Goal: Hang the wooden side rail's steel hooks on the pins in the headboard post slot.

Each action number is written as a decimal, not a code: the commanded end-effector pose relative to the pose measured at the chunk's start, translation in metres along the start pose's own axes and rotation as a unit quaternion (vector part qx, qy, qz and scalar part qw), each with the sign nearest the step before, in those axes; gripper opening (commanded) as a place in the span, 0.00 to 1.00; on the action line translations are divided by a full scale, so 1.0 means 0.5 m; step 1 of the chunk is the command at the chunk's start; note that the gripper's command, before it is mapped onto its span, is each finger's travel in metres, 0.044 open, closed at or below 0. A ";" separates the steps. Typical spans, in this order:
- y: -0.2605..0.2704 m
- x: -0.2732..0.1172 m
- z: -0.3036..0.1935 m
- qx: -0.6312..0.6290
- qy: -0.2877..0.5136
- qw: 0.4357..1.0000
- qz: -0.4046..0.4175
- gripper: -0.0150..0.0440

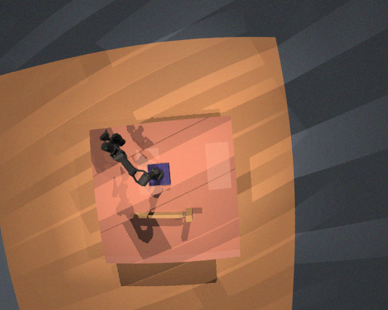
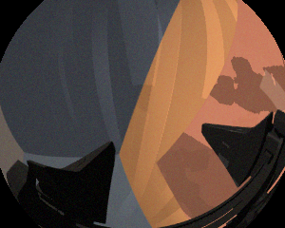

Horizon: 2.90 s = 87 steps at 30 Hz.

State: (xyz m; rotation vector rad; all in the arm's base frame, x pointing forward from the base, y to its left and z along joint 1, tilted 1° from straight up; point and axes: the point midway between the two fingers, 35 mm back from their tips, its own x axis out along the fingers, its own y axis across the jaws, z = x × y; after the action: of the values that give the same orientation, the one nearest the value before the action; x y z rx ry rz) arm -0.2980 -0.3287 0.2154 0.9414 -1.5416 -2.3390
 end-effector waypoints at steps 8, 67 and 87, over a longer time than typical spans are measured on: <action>-0.029 -0.113 -0.233 -0.136 0.153 0.978 0.040 1.00; -0.671 -1.153 -0.321 -0.465 0.588 0.042 0.660 1.00; -0.842 -1.166 0.021 -0.231 0.498 -0.298 0.780 1.00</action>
State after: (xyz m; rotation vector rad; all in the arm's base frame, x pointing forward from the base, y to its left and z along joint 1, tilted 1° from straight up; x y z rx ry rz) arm 0.2363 0.1370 0.0863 1.7022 -2.1103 -4.8020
